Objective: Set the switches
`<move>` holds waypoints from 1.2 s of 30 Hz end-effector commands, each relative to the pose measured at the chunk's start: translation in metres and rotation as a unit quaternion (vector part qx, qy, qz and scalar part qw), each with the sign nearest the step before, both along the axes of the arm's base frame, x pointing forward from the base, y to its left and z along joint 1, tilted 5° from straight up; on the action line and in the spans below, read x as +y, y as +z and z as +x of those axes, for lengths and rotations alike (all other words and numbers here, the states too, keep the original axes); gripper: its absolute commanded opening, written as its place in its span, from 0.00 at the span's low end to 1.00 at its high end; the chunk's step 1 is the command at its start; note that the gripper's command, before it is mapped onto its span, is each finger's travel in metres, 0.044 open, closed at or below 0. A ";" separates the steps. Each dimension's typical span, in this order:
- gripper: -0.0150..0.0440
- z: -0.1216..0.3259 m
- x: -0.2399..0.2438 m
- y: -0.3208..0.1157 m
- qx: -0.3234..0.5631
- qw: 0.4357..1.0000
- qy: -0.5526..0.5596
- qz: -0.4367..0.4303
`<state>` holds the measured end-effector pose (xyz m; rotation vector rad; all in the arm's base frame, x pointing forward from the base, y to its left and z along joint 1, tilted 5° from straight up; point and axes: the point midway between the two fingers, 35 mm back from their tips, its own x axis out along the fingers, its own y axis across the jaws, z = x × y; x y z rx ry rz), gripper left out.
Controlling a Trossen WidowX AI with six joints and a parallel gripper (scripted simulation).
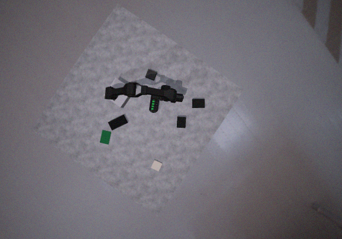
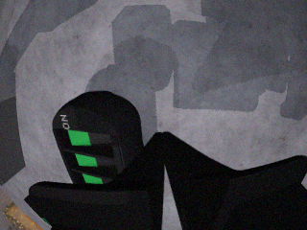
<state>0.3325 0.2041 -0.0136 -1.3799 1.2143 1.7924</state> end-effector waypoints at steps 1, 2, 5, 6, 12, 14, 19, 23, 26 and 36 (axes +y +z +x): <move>0.25 -0.001 -0.001 -0.008 0.001 1.000 0.001 -0.002; 0.25 -0.001 -0.001 -0.009 0.001 1.000 0.001 -0.002; 0.25 -0.002 -0.001 -0.014 0.001 1.000 0.001 -0.002; 0.25 -0.002 0.000 -0.016 0.001 1.000 0.001 -0.002; 0.25 -0.003 0.000 -0.025 0.001 1.000 0.001 -0.002; 0.25 -0.003 0.000 -0.027 0.001 1.000 0.001 -0.002; 0.25 -0.004 -0.001 -0.028 0.001 1.000 0.001 -0.002; 0.25 -0.005 -0.001 -0.028 0.001 1.000 0.001 -0.002; 0.25 -0.006 -0.002 -0.028 0.001 1.000 0.001 -0.002; 0.25 -0.009 -0.003 -0.028 0.001 1.000 0.001 -0.002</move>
